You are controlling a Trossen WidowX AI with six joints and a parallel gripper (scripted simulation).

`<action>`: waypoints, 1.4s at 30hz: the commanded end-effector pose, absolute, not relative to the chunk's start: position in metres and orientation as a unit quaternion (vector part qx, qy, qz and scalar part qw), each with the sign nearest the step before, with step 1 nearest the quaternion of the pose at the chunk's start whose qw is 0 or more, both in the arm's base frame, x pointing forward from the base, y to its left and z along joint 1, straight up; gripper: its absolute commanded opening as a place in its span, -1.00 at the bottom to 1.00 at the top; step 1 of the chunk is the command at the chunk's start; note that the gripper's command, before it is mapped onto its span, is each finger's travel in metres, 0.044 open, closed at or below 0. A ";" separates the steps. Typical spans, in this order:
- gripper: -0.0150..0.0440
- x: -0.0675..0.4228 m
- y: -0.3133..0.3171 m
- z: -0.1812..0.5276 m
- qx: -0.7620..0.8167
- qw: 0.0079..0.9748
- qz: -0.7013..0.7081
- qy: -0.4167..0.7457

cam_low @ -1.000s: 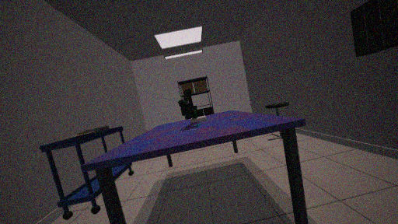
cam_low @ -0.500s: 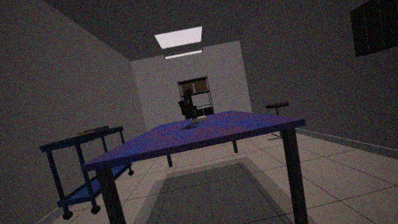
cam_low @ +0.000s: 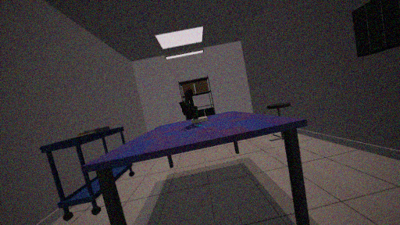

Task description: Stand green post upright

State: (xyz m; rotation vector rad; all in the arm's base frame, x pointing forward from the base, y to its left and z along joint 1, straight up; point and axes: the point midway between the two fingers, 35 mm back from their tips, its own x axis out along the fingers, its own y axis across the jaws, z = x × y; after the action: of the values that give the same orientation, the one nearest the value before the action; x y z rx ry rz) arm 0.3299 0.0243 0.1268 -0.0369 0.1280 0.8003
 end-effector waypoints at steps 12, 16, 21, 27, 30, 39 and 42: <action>-0.42 0.311 0.027 0.131 -0.024 0.913 0.406 0.033; -0.42 0.311 0.027 0.131 -0.024 0.913 0.406 0.033; -0.42 0.311 0.027 0.131 -0.024 0.913 0.406 0.033; -0.42 0.311 0.027 0.131 -0.024 0.913 0.406 0.033; -0.42 0.312 0.026 0.128 -0.024 0.913 0.407 0.033; -0.42 0.316 0.025 0.108 -0.025 0.913 0.407 0.034; -0.42 0.317 0.024 0.101 -0.025 0.913 0.407 0.034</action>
State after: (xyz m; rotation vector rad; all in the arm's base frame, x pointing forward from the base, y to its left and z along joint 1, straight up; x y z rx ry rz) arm 0.3161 0.0244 0.1102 -0.0562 0.0661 0.8349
